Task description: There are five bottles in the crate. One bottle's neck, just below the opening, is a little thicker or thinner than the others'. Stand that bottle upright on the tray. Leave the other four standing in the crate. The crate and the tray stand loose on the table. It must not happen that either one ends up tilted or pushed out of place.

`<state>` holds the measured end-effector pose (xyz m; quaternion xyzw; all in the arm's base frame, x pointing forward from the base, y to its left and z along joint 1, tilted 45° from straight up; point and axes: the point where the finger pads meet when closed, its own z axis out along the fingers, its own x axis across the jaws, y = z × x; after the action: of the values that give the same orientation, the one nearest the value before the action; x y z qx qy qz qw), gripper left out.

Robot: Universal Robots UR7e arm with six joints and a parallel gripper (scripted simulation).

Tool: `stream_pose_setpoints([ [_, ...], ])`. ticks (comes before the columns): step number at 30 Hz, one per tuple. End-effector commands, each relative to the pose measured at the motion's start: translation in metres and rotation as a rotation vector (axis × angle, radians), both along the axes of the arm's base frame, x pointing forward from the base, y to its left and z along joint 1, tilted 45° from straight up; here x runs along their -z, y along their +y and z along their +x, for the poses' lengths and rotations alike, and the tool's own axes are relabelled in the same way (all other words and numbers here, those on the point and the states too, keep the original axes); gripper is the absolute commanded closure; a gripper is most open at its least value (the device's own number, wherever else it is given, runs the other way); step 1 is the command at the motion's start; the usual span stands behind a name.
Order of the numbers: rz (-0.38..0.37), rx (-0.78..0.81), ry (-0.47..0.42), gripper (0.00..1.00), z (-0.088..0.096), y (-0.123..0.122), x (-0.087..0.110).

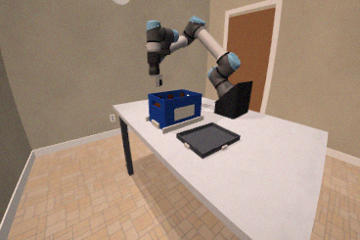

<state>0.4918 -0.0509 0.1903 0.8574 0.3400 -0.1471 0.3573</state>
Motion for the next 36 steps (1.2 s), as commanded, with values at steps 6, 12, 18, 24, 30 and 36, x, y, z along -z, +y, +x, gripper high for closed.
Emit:
stream_pose_setpoints([
  [6,0.0,0.0,0.001,0.0,0.0,-0.002,0.003],
  [12,0.0,0.0,0.002,0.0,0.0,-0.005,0.005],
  [18,0.0,0.0,0.002,0.0,0.0,-0.009,0.01],
  [24,0.001,0.0,0.002,0.0,0.0,-0.015,0.015],
  [30,0.001,0.0,0.002,0.0,0.0,-0.019,0.019],
  [36,0.001,0.0,0.002,0.0,-0.001,-0.024,0.024],
])
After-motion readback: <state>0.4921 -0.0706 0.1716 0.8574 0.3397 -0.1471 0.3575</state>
